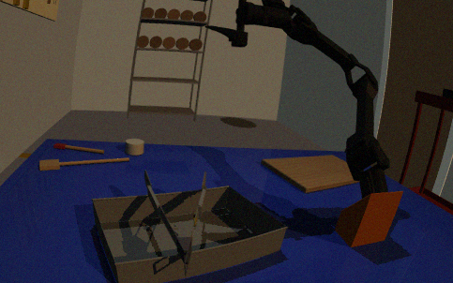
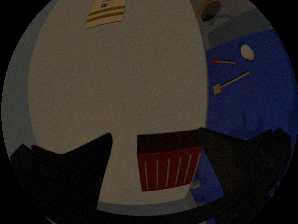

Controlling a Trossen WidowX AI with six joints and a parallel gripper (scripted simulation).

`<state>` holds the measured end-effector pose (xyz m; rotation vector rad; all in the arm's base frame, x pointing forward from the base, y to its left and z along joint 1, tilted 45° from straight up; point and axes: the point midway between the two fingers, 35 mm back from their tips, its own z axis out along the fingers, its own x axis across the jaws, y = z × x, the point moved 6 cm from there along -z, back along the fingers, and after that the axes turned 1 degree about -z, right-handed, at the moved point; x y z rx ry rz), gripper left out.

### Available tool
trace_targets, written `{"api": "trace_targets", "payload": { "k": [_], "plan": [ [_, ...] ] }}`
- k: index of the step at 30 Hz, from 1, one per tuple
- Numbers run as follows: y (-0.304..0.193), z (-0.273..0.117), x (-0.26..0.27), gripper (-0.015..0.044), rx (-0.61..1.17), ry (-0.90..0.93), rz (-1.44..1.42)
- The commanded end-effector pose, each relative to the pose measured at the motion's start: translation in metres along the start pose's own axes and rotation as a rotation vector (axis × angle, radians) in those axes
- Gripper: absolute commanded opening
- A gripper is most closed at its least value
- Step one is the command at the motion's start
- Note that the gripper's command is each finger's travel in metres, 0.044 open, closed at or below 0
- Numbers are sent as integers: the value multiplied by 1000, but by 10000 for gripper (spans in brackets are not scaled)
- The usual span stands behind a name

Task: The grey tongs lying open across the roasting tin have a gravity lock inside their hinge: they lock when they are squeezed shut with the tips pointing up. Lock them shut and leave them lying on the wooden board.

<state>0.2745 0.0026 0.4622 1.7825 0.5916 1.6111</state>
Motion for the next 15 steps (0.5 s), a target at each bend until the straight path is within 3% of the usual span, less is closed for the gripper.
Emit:
{"api": "trace_targets", "payload": {
  "k": [1, 9, 15],
  "plan": [
    [-36, 43, -19, 440, 112, -180, 67],
    [-127, 112, -75, 440, 258, -661, 203],
    [-195, 141, -126, 440, 242, -1030, 207]
  ]
}}
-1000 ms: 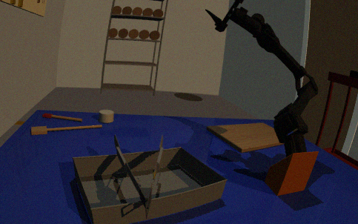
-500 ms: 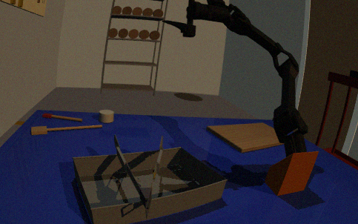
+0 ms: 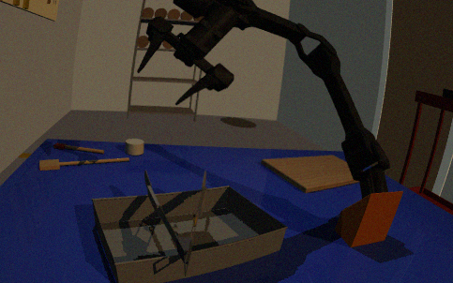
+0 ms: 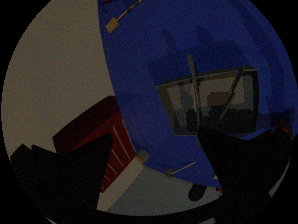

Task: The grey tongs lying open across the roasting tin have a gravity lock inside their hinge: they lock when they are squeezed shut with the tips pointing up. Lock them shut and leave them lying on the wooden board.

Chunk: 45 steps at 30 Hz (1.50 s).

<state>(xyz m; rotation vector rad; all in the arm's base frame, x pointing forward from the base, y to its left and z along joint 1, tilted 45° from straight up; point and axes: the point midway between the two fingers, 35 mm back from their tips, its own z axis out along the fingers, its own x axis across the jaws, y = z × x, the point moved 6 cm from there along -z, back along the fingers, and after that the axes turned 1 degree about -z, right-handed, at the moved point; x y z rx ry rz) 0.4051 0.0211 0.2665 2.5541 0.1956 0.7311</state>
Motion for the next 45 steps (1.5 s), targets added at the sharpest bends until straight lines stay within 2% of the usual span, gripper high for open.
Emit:
{"api": "trace_targets", "payload": {
  "k": [1, 7, 10, 31, 45],
  "plan": [
    [-27, 42, -13, 440, -50, -207, 33],
    [-69, 104, -45, 440, -207, -511, 40],
    [-84, 124, -60, 440, -289, -606, 26],
    [-91, 122, -68, 440, -294, -613, 24],
    [-86, 139, -78, 440, -293, -612, 24]
  ]
}}
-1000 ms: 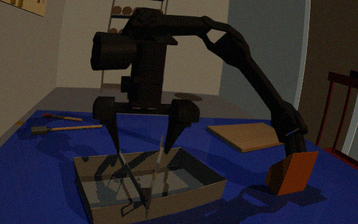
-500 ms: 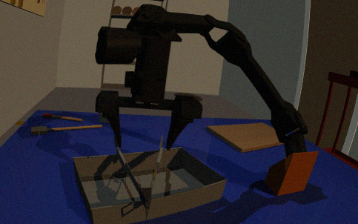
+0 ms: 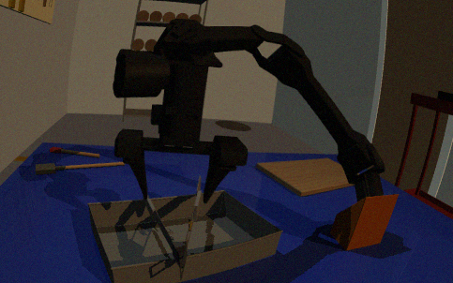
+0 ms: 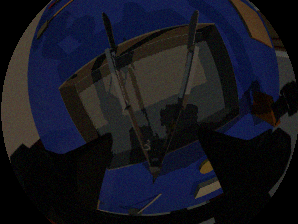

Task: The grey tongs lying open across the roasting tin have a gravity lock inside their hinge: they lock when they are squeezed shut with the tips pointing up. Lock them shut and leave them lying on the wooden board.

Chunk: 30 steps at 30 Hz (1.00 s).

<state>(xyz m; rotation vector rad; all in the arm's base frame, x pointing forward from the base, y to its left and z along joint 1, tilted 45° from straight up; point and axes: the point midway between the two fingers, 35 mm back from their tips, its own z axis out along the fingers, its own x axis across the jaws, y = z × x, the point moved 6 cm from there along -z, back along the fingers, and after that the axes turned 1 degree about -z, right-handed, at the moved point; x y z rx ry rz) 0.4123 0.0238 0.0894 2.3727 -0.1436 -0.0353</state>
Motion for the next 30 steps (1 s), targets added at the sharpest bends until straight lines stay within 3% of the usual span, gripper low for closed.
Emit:
{"api": "trace_targets", "payload": {
  "k": [1, 30],
  "plan": [
    [0, 7, 0, 440, -5, 0, -6],
    [1, 54, 1, 440, -7, 1, -6]
  ]
}}
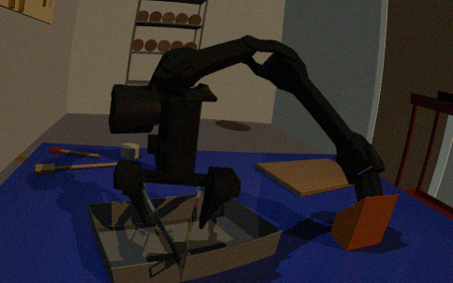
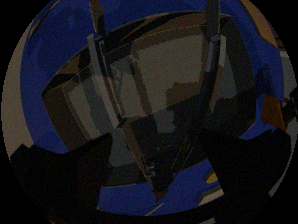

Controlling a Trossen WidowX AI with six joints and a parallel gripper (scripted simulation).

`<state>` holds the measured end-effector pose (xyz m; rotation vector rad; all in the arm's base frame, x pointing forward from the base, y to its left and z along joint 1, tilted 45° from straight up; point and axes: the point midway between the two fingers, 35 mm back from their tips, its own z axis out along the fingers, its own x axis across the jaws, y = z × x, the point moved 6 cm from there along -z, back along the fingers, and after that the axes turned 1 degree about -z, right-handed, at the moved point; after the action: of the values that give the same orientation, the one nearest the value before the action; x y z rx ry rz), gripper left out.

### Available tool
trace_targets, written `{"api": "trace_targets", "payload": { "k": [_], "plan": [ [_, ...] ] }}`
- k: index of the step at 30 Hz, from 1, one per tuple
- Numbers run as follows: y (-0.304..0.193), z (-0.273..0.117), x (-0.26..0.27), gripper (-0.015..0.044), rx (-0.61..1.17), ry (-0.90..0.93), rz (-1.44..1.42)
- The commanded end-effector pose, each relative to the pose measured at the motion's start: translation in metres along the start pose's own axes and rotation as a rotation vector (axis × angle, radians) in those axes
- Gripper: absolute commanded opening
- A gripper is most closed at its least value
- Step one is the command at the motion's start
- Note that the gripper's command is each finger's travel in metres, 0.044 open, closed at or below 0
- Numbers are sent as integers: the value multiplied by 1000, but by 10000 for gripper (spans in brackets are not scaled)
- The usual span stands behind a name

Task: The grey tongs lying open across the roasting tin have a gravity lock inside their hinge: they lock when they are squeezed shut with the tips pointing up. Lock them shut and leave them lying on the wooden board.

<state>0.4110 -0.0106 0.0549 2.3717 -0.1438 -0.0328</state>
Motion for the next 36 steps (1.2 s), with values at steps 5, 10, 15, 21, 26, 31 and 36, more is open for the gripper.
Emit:
{"api": "trace_targets", "payload": {
  "k": [5, 10, 15, 21, 26, 31, 36],
  "plan": [
    [1, 13, -1, 440, -7, -1, -7],
    [1, 21, -2, 440, -8, -1, -6],
    [2, 29, -3, 440, -9, -1, -6],
    [2, 36, -4, 440, -10, -1, -6],
    [2, 33, -3, 328, -5, -1, 1],
    [2, 33, -3, 295, -5, -1, 1],
    [2, 33, -3, 262, -5, -1, 1]
  ]
}}
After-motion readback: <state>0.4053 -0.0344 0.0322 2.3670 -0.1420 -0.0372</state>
